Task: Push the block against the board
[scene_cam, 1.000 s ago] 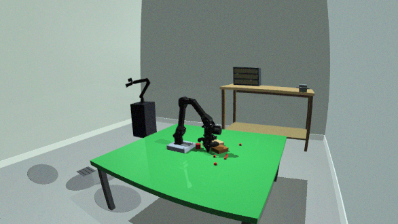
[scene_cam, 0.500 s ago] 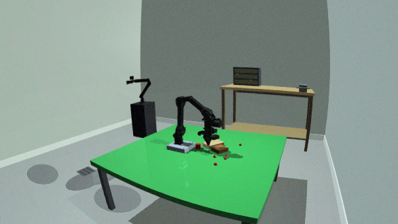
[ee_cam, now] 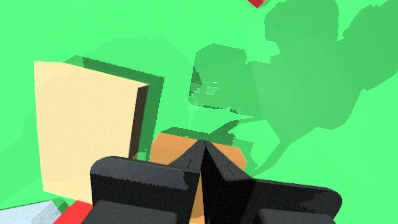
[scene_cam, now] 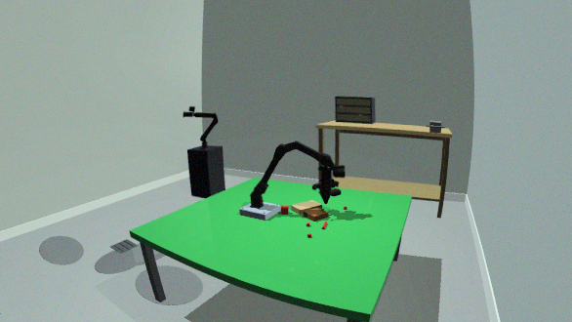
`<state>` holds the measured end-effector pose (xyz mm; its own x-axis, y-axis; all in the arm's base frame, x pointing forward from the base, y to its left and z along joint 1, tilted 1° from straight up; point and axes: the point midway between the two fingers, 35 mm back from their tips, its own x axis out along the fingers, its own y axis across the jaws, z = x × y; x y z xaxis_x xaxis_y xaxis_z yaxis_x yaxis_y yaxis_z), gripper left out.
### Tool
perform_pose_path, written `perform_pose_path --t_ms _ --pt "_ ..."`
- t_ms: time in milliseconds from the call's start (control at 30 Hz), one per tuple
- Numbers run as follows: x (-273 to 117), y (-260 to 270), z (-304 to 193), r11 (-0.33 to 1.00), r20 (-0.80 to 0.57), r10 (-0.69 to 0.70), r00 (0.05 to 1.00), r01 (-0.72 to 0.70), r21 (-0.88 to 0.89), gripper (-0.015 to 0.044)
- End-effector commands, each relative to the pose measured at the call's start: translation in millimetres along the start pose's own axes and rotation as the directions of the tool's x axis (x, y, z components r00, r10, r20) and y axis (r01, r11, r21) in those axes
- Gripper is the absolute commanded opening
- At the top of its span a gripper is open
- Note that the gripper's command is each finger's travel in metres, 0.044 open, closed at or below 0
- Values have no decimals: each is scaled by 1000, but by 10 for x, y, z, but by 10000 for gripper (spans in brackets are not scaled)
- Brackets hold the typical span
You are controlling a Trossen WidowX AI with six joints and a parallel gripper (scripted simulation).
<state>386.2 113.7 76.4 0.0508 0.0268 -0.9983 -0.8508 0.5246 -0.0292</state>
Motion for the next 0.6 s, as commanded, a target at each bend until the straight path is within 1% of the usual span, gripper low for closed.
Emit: perform_pose_path --t_ms 0,67,200,567 --pt "4 -28 20 1000 -6 1 1000 -1 28 0" --pt "34 -30 21 1000 -6 1 1000 -1 28 0" --pt "519 -34 20 1000 -6 1 1000 -1 28 0" --pt "549 -34 -15 1000 -6 1 1000 -1 28 0"
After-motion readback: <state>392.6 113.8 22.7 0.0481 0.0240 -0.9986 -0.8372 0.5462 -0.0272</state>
